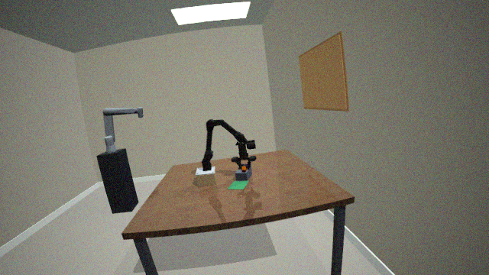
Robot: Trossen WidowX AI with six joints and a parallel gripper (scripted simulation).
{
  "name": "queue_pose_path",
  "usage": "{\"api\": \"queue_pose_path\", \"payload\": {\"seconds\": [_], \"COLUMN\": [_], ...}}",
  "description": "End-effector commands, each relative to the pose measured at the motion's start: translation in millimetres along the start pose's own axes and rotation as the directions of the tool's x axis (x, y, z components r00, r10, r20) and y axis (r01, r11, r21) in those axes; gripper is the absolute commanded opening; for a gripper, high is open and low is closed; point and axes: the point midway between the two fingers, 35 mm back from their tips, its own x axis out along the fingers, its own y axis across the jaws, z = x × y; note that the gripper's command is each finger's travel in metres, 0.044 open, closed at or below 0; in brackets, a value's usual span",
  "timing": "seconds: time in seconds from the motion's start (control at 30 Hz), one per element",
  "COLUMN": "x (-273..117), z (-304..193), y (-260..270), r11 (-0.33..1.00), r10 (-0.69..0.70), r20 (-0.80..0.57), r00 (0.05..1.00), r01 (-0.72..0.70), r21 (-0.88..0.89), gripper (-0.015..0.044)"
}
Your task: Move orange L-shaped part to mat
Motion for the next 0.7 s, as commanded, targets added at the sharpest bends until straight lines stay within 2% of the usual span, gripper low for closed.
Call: {"api": "queue_pose_path", "payload": {"seconds": [0.0, 0.1, 0.47, 0.6, 0.67], "x": [0.0, 0.0, 0.0, 0.0, 0.0], "z": [0.0, 0.0, 0.0, 0.0, 0.0], "y": [0.0, 0.0, 0.0, 0.0, 0.0], "r11": [1.000, 1.000, 1.000, 1.000, 1.000], "r10": [0.000, 0.000, 0.000, 0.000, 0.000], "r20": [0.000, 0.000, 0.000, 0.000, 0.000], "r00": [1.000, 1.000, 1.000, 1.000, 1.000], "r01": [0.000, 0.000, 0.000, 0.000, 0.000], "r21": [0.000, 0.000, 0.000, 0.000, 0.000], "gripper": [0.0254, 0.0175, 0.0102, 0.0000, 0.0000]}}
